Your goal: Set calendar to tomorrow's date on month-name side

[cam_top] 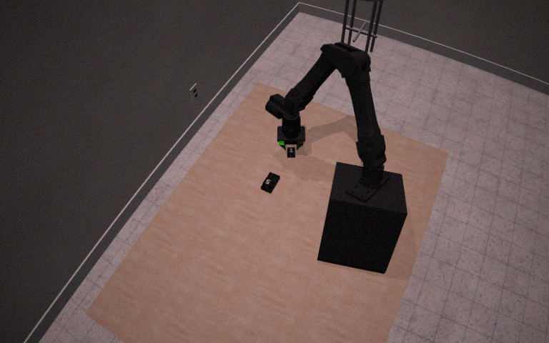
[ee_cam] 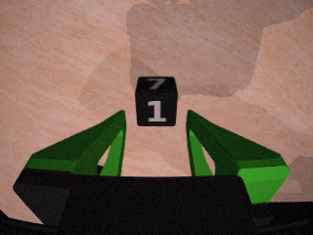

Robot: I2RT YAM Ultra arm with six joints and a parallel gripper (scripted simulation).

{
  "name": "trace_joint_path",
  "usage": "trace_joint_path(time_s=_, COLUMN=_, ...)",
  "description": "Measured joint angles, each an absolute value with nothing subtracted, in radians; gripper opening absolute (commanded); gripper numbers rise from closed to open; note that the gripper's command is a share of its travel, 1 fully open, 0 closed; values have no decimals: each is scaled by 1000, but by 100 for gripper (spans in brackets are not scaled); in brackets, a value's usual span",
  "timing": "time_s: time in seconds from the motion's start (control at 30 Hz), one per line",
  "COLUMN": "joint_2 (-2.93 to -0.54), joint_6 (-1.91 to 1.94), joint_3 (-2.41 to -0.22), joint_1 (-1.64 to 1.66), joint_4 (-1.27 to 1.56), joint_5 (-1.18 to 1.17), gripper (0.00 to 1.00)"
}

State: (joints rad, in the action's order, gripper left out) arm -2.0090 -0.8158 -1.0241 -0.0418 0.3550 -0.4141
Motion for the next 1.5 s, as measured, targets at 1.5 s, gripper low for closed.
trace_joint_path(time_s=1.5, joint_2=-2092, joint_6=-785, joint_3=-1023, joint_1=-75, joint_4=270, joint_5=-406, gripper=45)
